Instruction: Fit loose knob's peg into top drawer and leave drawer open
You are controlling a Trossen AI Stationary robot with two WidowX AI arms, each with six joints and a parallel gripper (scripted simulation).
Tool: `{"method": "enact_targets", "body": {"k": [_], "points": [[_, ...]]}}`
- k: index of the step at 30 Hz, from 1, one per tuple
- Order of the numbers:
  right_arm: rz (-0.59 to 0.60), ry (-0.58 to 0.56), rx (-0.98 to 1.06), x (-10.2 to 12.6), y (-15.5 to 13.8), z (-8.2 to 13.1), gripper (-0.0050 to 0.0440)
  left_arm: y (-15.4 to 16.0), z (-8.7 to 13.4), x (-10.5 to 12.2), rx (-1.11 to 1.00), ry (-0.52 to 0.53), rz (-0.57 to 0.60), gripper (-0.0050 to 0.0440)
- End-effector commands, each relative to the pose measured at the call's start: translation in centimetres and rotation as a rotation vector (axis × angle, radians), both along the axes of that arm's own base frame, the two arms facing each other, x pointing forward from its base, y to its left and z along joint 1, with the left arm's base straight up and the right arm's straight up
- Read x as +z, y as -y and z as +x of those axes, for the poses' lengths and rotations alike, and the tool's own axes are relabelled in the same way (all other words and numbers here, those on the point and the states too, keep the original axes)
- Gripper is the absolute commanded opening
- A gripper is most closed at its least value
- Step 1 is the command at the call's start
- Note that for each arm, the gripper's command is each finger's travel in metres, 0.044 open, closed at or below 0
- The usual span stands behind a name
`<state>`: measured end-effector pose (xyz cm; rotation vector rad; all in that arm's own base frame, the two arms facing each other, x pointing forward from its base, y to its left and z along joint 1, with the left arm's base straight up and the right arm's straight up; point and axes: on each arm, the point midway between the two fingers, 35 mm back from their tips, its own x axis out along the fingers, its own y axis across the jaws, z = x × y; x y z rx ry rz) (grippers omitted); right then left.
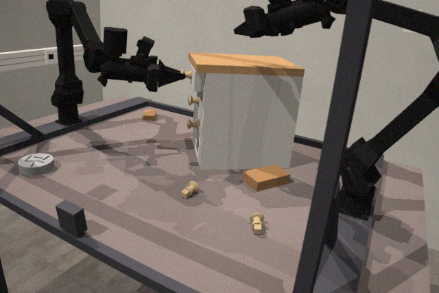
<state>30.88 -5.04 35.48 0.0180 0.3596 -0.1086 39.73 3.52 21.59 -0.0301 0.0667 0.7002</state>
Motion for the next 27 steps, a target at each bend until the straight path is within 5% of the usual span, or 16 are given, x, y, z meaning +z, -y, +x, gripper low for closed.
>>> {"method": "enact_targets", "body": {"k": [1,27], "points": [[-0.001,0.039,0.0,1.5,-0.5,0.3,0.024,0.6,-0.6,1.0,-0.005,0.029,-0.008,0.008],[0.002,0.041,0.0,1.6,-2.4,2.7,0.024,1.7,-2.0,0.9,-0.005,0.027,-0.009,0.008]]}}
